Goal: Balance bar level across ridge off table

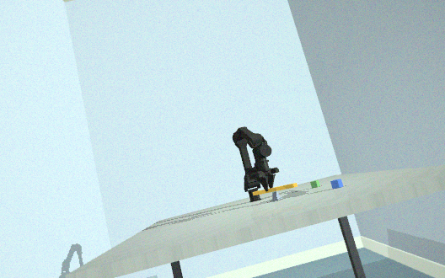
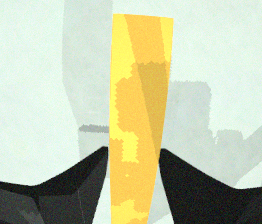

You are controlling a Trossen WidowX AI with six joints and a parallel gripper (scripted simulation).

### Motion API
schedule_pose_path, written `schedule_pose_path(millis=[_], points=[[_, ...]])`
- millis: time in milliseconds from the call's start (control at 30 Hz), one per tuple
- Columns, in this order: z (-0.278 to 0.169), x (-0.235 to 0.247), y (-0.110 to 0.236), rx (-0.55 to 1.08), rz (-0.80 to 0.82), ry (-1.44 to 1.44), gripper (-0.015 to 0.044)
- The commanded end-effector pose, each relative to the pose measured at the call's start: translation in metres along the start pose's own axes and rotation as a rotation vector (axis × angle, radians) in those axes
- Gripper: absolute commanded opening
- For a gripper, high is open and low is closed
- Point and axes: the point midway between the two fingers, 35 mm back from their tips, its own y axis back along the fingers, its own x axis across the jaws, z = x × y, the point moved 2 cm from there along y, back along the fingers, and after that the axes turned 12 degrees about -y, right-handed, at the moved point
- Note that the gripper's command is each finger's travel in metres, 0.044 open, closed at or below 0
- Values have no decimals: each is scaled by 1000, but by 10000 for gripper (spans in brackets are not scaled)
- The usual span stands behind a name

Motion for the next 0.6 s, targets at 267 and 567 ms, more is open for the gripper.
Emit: schedule_pose_path(millis=[267, 567], points=[[0, 0, 0, 0, 0, 0, 421], [-5, 2, 56, 0, 1, 0, 440]])
